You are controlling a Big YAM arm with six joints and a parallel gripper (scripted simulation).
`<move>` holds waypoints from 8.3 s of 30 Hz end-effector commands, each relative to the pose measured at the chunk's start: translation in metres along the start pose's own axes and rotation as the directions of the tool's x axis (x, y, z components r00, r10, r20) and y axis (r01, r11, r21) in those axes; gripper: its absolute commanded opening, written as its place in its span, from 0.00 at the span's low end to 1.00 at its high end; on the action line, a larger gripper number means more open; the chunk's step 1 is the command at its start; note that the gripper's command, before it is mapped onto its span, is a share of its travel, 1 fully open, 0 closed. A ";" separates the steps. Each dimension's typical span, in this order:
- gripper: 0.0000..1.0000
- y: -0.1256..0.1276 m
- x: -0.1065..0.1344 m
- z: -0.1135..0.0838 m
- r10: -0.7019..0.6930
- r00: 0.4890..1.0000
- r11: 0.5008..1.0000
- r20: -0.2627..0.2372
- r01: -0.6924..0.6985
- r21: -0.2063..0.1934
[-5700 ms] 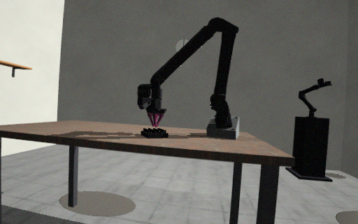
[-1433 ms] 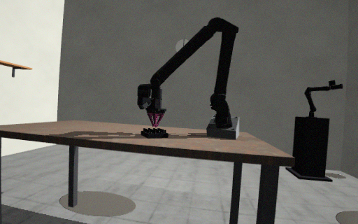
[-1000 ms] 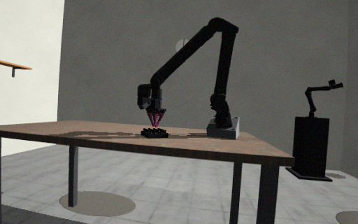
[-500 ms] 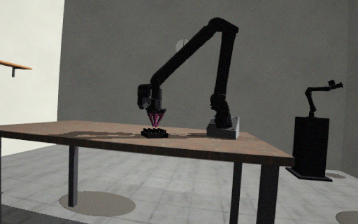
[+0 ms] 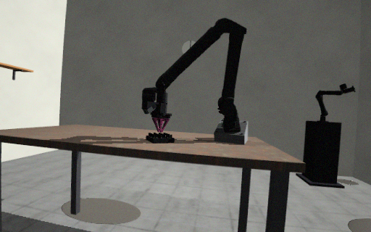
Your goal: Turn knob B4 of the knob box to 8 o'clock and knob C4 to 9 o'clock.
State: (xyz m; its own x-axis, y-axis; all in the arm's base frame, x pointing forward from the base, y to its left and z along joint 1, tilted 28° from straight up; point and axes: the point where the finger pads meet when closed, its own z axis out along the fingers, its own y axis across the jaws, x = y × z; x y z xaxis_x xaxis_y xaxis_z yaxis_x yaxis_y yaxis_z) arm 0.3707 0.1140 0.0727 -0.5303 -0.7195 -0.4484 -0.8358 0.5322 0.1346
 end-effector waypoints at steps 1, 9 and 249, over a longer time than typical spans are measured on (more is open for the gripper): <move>0.19 0.000 0.000 0.008 0.005 1.000 1.000 -0.003 -0.005 -0.005; 0.19 0.001 -0.001 0.013 0.003 1.000 1.000 -0.003 -0.003 -0.006; 1.00 -0.012 -0.015 -0.148 -0.814 0.581 0.579 -0.021 0.814 0.056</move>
State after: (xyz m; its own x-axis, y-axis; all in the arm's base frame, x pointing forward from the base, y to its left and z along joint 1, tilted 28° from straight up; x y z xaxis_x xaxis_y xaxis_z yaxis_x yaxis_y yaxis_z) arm 0.3537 0.0621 0.1691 0.3298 -0.8642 -0.3800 -0.9338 -0.2396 -0.2657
